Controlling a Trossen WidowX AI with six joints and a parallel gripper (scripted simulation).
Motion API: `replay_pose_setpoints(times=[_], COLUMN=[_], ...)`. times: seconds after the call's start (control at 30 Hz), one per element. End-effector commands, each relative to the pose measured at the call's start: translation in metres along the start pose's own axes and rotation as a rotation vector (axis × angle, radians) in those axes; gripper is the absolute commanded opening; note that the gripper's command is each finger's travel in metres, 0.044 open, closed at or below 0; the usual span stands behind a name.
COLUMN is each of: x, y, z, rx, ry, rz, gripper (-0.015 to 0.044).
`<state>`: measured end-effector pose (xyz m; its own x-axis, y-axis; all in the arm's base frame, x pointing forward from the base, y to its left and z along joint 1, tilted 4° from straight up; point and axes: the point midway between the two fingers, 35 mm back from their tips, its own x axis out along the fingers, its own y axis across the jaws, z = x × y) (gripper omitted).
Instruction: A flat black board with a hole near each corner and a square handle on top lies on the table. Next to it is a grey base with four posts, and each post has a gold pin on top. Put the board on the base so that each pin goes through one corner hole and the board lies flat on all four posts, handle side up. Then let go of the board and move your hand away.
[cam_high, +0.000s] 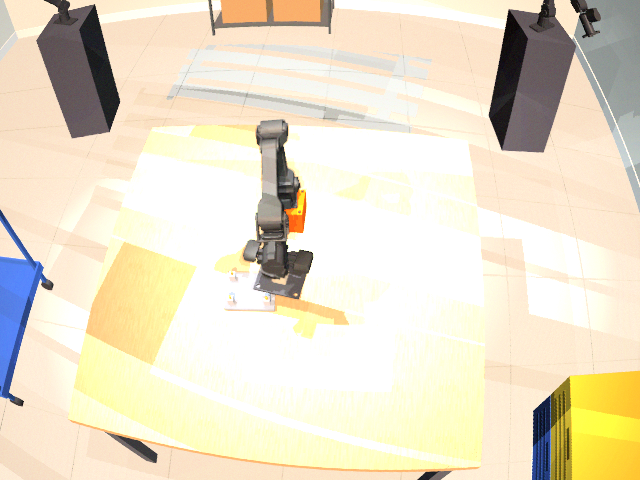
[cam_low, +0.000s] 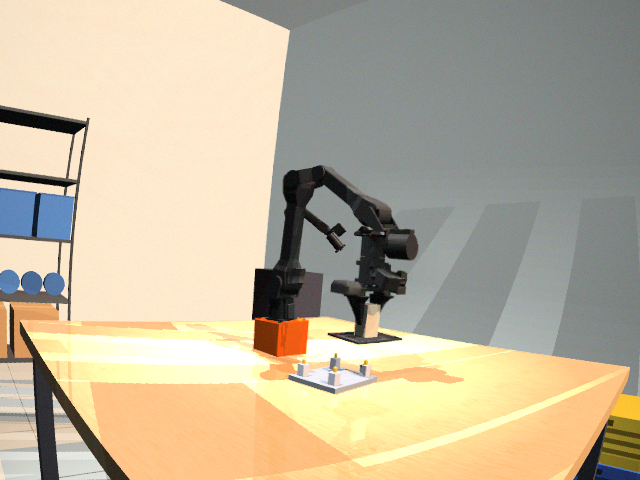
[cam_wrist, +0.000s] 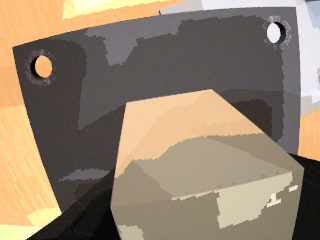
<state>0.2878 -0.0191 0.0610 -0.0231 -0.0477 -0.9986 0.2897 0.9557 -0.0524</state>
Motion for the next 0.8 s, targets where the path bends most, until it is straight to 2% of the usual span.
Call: replay_pose_setpoints(times=[0.0,0.77], x=[-0.002,-0.003], y=[-0.008,-0.067], z=[0.005,0.019], rx=[-0.023,-0.167], ry=[-0.007,-0.008], rz=[-0.003,-0.011], gripper=[0.0,0.0])
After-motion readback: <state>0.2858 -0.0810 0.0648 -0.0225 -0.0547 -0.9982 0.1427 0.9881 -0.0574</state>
